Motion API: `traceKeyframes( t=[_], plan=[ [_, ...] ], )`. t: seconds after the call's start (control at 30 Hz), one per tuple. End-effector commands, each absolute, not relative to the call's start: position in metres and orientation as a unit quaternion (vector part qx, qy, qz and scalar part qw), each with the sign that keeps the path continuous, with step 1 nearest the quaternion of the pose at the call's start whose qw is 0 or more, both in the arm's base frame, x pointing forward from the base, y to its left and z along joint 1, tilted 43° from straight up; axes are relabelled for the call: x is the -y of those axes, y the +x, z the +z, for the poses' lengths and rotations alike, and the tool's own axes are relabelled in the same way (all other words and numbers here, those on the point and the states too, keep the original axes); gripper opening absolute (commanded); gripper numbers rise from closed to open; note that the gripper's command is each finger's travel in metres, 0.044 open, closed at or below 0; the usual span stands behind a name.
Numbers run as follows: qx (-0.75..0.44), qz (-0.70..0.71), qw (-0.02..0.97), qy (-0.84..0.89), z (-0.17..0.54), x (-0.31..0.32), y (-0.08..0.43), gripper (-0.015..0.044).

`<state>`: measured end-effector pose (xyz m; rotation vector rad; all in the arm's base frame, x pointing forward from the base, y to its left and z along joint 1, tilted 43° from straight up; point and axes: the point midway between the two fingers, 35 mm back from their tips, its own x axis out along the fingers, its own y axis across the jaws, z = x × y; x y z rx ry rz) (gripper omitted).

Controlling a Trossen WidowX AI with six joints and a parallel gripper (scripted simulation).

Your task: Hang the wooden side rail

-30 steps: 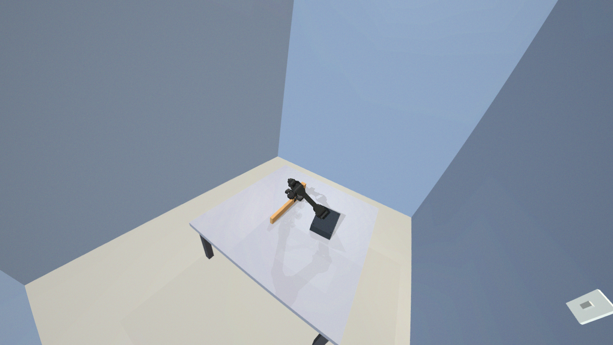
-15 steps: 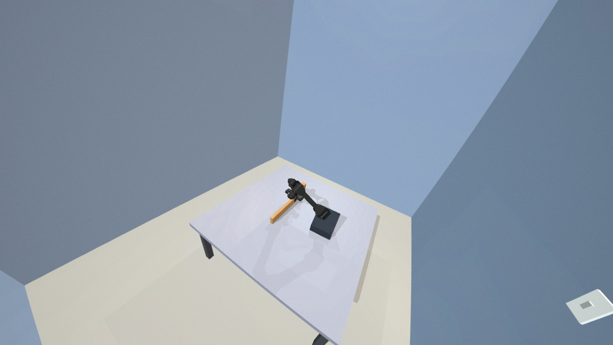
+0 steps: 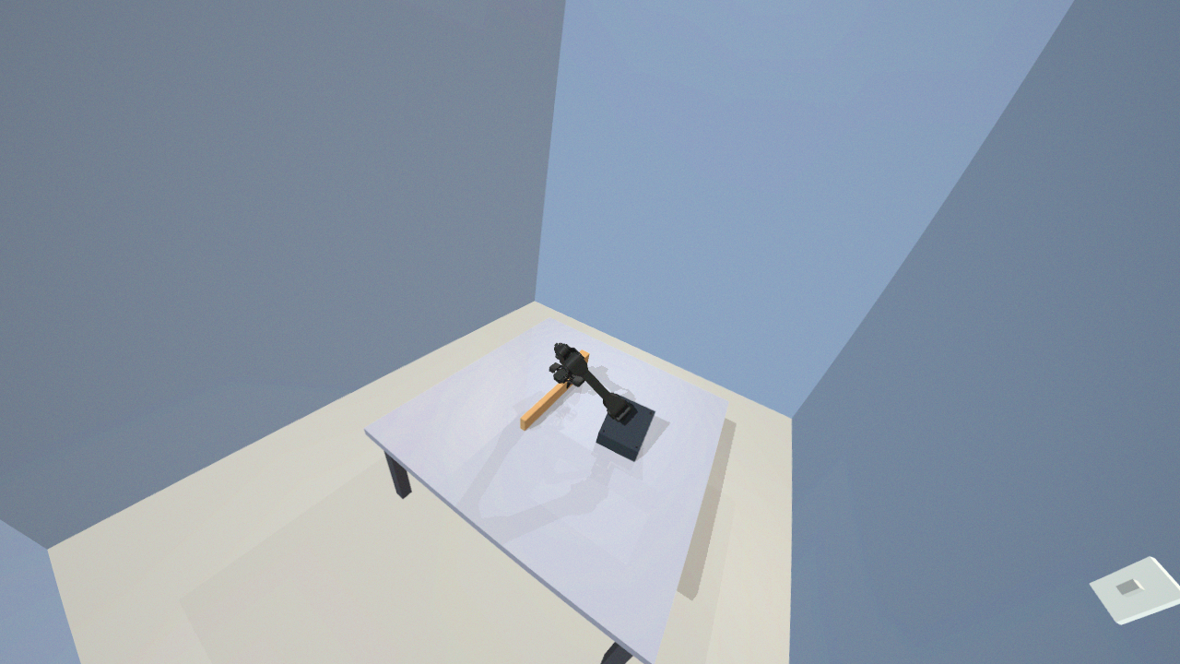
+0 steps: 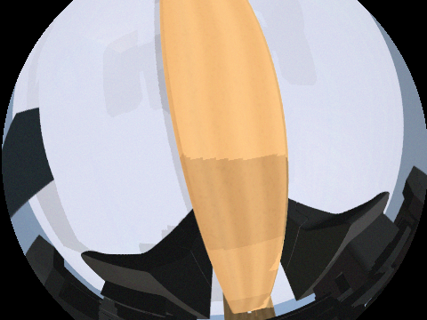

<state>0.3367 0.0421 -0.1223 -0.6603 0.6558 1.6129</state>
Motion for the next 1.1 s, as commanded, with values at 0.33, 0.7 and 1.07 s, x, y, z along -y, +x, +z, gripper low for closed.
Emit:
traceKeyframes(
  t=[0.33,0.7,1.07],
  plan=[
    [-0.283,0.692,0.599,-0.286,-0.1239,-0.0377,0.3377,0.0],
    [-0.283,0.692,0.599,-0.286,-0.124,-0.0364,0.3382,0.0],
    [-0.283,0.692,0.599,-0.286,-0.1248,-0.0354,0.3376,0.0]
  ],
)
